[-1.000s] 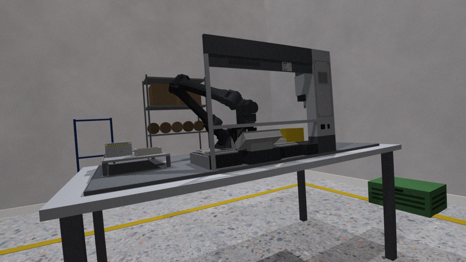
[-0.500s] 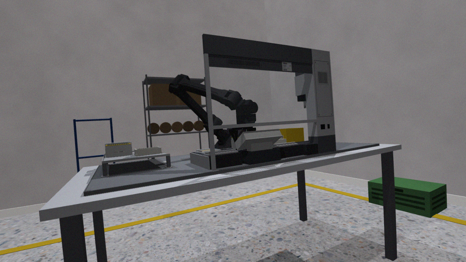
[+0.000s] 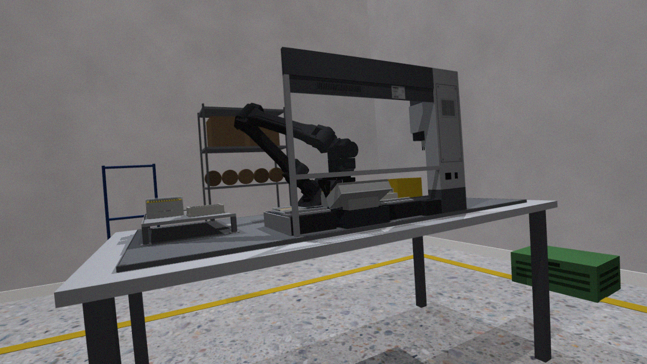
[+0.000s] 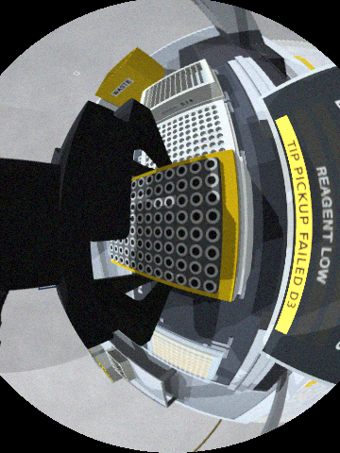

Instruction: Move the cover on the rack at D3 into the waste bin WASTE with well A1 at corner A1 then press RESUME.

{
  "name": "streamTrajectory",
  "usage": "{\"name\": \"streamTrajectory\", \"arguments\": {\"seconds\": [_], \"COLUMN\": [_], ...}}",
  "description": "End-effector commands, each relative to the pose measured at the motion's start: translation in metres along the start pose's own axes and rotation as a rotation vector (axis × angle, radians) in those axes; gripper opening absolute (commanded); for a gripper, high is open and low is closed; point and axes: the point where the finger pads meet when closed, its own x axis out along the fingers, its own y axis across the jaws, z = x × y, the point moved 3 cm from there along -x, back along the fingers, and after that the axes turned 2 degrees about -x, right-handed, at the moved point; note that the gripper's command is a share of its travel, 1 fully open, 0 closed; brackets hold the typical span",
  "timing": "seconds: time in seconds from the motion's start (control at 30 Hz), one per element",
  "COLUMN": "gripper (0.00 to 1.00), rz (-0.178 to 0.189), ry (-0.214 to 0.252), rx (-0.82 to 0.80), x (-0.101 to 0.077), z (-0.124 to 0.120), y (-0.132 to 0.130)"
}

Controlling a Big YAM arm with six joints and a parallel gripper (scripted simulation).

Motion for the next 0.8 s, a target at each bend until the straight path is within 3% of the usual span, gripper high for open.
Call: {"name": "streamTrajectory", "arguments": {"seconds": [0.0,0.5,0.53,0.6,0.77], "gripper": [0.0,0.0,0.0,0.0,0.0], "rz": [0.002,0.002,0.003,0.006,0.008], "ry": [-0.03,-0.03,-0.055,-0.062,-0.061], "rx": [0.016,0.016,0.007,0.033,0.033], "x": [-0.008,-0.008,-0.018,-0.028,-0.033], "z": [0.011,0.011,0.016,0.019,0.018], "y": [-0.003,-0.003,0.0,-0.006,-0.005]}}
